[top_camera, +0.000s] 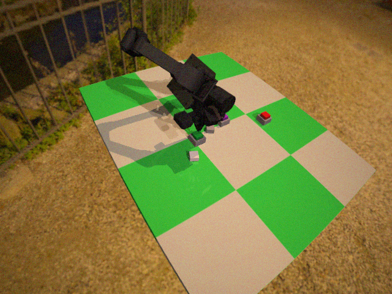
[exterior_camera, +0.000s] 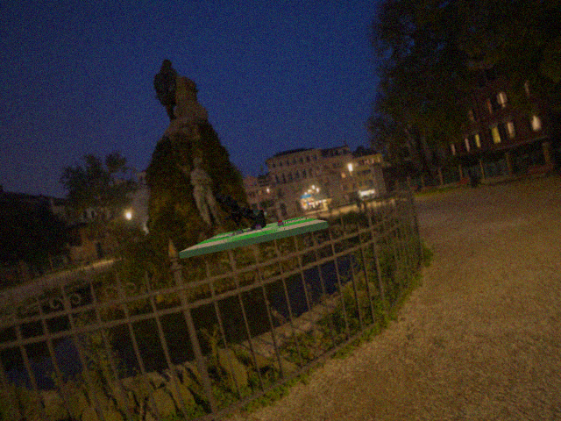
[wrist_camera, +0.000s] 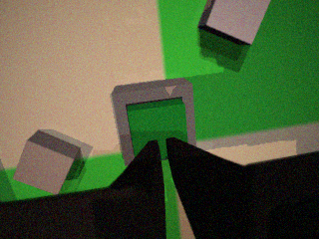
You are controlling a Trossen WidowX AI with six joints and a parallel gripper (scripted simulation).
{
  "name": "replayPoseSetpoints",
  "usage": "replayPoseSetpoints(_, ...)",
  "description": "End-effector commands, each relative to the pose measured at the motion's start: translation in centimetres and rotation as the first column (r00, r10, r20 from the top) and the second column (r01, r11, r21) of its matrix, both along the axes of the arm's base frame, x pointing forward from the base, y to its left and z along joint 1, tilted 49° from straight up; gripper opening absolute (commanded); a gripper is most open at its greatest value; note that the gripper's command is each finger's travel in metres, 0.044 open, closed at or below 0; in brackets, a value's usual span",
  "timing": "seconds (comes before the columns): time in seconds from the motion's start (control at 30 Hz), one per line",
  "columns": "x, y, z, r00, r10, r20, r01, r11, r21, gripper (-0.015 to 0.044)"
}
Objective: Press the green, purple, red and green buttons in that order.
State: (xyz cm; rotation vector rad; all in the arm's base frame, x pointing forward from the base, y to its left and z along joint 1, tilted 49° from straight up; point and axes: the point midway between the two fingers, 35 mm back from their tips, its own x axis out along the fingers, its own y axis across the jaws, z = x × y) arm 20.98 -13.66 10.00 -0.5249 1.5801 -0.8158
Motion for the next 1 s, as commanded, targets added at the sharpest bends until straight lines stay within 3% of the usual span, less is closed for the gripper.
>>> replayPoseSetpoints(0.0,0.2,0.6,0.4,1.000,-0.006,0.002,0.006,1.000,0.005,0.0046)
replayPoseSetpoints(0.27,6.9,8.4,-4.5,1.000,0.026,0.016,-0.027,0.997,0.074,0.0256)
replayPoseSetpoints(0.47,9.2,16.4,-10.1,0.999,0.031,0.006,-0.032,0.995,0.094,0.0400)
replayPoseSetpoints(0.77,7.1,26.7,-19.7,1.000,-0.003,0.009,0.003,0.999,0.035,0.0400)
replayPoseSetpoints(0.97,6.7,27.4,-20.6,1.000,-0.007,0.011,0.007,1.000,0.026,0.0400)
